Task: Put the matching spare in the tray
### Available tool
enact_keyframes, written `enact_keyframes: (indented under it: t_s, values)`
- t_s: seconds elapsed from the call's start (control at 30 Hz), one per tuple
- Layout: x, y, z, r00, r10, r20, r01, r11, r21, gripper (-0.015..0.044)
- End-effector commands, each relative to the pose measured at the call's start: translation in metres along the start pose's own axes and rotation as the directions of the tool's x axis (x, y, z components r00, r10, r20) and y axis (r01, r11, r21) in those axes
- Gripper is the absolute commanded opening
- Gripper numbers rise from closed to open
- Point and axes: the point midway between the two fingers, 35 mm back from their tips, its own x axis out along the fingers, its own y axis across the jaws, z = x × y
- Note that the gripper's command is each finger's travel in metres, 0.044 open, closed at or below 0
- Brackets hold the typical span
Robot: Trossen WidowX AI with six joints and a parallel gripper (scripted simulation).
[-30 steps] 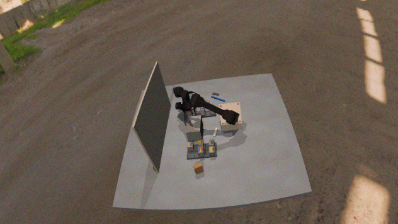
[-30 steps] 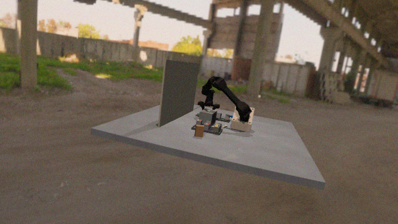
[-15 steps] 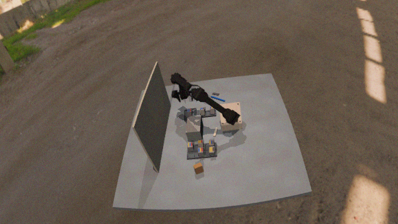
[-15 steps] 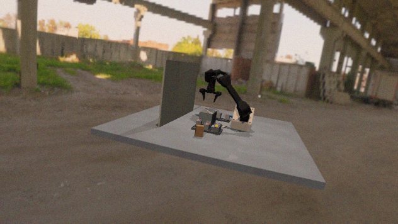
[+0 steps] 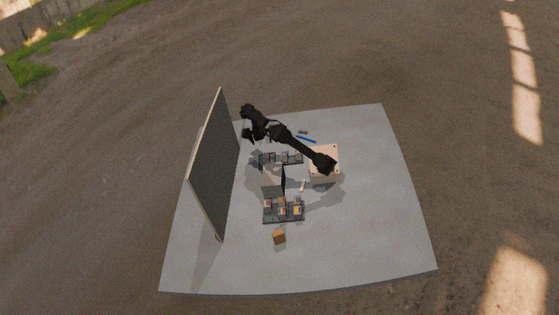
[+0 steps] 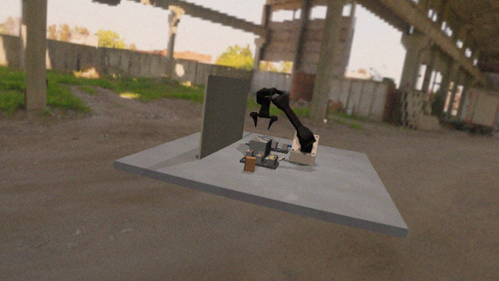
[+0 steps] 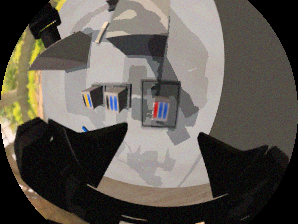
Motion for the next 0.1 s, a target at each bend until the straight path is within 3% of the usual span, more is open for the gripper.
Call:
enact_keyframes:
  t_s: [0.0,0.07]
  values:
    - [-0.0002,-0.0004,-0.0003,1.000,-0.002,-0.001,0.002,1.000,0.001,0.0440]
    - [-0.0002,-0.0004,-0.0003,1.000,-0.002,-0.001,0.002,1.000,0.001,0.0440]
